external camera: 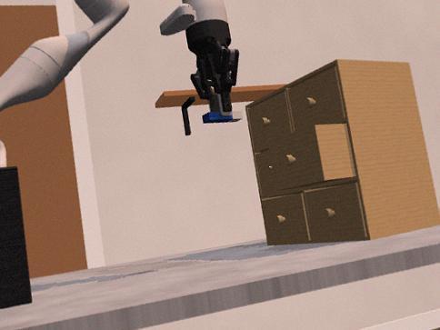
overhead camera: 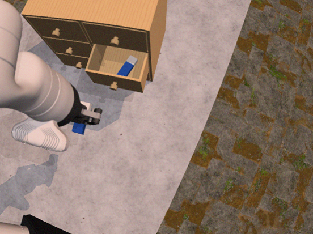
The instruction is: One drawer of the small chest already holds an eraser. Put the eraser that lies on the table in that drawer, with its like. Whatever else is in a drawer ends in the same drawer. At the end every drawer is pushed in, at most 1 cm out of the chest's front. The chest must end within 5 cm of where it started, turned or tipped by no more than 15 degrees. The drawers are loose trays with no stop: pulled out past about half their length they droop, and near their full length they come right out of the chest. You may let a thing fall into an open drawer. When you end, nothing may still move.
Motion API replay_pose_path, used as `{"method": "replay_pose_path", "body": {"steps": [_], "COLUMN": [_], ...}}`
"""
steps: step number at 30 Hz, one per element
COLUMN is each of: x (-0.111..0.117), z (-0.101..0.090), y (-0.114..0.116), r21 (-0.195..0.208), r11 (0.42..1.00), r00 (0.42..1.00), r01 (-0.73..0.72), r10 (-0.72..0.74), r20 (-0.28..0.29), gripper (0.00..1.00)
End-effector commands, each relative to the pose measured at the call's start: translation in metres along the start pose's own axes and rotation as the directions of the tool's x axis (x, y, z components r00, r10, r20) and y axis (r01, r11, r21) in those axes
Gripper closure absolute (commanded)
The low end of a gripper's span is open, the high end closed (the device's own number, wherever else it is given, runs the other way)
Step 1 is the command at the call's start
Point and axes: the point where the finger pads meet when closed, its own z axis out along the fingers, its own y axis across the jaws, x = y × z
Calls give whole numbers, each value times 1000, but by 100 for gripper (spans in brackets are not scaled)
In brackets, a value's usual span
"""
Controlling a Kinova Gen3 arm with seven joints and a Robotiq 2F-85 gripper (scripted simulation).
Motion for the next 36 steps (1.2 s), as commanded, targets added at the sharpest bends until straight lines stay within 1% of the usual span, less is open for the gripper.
{"method": "replay_pose_path", "body": {"steps": [1,10,20,22,28,36], "x": [2,4,5,5,5,6], "z": [-3,-1,0,0,0,1], "y": [1,2,2,2,2,2], "r21": [-1,-4,-6,-6,-6,-7], "r11": [1000,1000,1000,1000,1000,1000], "r00": [1000,1000,996,996,989,970], "r01": [-9,-11,-11,-11,-11,-11], "r10": [9,11,12,12,12,13], "r20": [7,27,88,88,145,244], "gripper": [81,81,81,81,81,81]}}
